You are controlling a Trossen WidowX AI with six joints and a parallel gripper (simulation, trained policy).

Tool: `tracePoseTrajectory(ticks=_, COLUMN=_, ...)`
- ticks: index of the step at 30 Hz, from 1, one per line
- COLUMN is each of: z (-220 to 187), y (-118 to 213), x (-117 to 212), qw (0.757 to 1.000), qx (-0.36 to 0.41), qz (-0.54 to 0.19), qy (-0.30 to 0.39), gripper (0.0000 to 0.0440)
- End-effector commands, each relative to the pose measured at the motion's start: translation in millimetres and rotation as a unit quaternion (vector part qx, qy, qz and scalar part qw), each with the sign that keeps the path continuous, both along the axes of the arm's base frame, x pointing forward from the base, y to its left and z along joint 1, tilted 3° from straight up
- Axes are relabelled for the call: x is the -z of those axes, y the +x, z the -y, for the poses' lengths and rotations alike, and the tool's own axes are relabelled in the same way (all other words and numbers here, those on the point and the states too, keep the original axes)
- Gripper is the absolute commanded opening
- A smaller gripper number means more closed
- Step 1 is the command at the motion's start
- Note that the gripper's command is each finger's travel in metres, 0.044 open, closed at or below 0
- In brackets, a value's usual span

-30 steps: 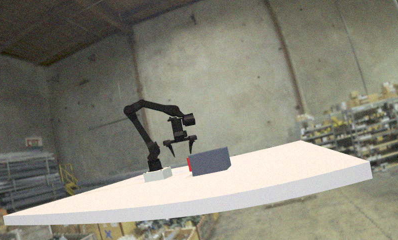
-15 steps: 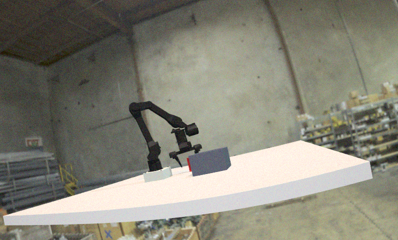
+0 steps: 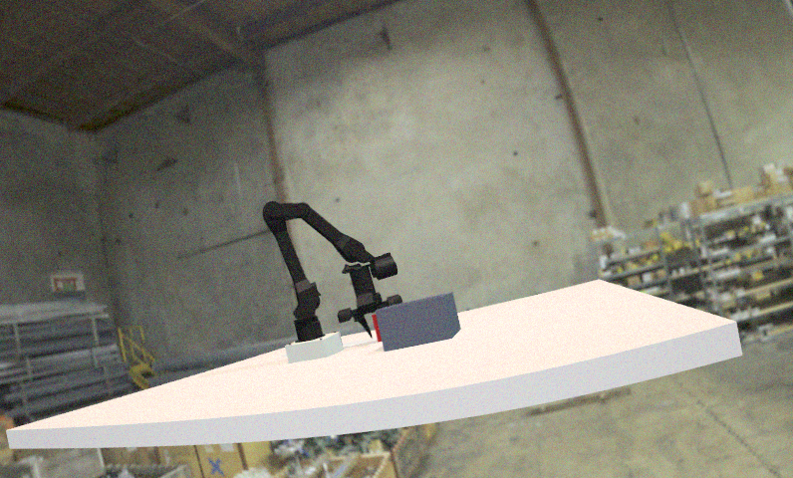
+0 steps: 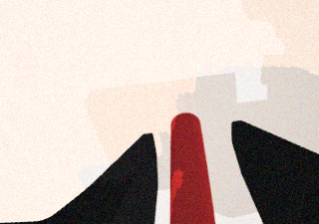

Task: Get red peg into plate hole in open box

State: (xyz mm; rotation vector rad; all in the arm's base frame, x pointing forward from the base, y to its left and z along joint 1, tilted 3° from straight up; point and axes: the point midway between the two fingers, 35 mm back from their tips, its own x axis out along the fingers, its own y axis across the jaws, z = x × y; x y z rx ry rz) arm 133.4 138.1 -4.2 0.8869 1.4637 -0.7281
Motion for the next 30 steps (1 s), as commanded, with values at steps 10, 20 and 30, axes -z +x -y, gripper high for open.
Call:
tracePoseTrajectory(ticks=10, z=-4.3, y=14.2, x=-19.4, qw=0.999, qx=-0.027, qz=0.010, qy=0.015, gripper=0.0000)
tracePoseTrajectory(ticks=20, z=-0.4, y=32.8, x=-55.3, qw=0.995, qx=-0.073, qz=0.063, qy=0.002, gripper=0.0003)
tracePoseTrajectory(ticks=30, z=6.8, y=62.4, x=-102.7, qw=0.988, qx=-0.095, qz=0.121, qy=-0.010, gripper=0.0000)
